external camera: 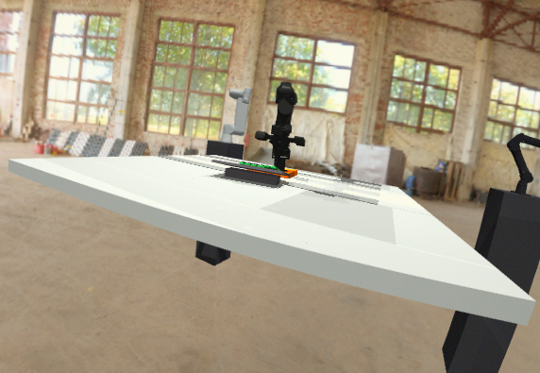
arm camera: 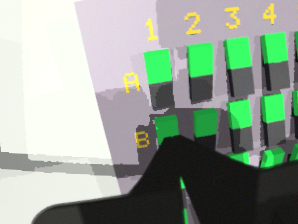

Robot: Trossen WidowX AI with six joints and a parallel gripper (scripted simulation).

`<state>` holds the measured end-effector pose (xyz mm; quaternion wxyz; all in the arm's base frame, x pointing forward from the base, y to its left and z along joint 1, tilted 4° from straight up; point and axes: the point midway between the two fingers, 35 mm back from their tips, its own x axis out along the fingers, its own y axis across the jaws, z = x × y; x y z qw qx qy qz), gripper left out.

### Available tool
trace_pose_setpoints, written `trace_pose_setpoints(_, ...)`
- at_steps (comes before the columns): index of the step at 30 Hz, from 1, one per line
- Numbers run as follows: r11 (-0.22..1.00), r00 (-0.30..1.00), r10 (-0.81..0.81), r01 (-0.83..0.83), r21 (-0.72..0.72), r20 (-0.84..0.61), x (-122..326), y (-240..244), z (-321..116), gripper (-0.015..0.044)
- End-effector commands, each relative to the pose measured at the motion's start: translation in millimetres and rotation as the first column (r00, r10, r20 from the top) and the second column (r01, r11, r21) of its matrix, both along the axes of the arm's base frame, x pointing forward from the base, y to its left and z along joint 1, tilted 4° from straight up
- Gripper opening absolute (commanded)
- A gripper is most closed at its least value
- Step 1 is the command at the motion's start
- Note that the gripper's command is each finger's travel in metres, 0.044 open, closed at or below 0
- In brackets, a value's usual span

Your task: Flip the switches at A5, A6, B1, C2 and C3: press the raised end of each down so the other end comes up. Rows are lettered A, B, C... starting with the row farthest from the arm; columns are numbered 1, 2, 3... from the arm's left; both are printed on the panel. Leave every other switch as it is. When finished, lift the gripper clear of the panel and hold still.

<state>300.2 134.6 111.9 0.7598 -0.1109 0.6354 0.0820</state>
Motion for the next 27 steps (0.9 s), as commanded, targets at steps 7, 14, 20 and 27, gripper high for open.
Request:
trace_pose_setpoints(7, 1.0, 1.0, -0.002, 0.002, -0.005, -0.012, -1, -1, -13, 0.0)
trace_pose_setpoints(14, 1.0, 1.0, -0.002, 0.002, -0.005, -0.012, 1, -1, -22, 0.0)
trace_pose_setpoints(20, 1.0, 1.0, -0.002, 0.002, -0.005, -0.012, 1, -1, -22, 0.0)
trace_pose_setpoints(27, 1.0, 1.0, -0.002, 0.002, -0.005, -0.012, 1, -1, -22, 0.0)
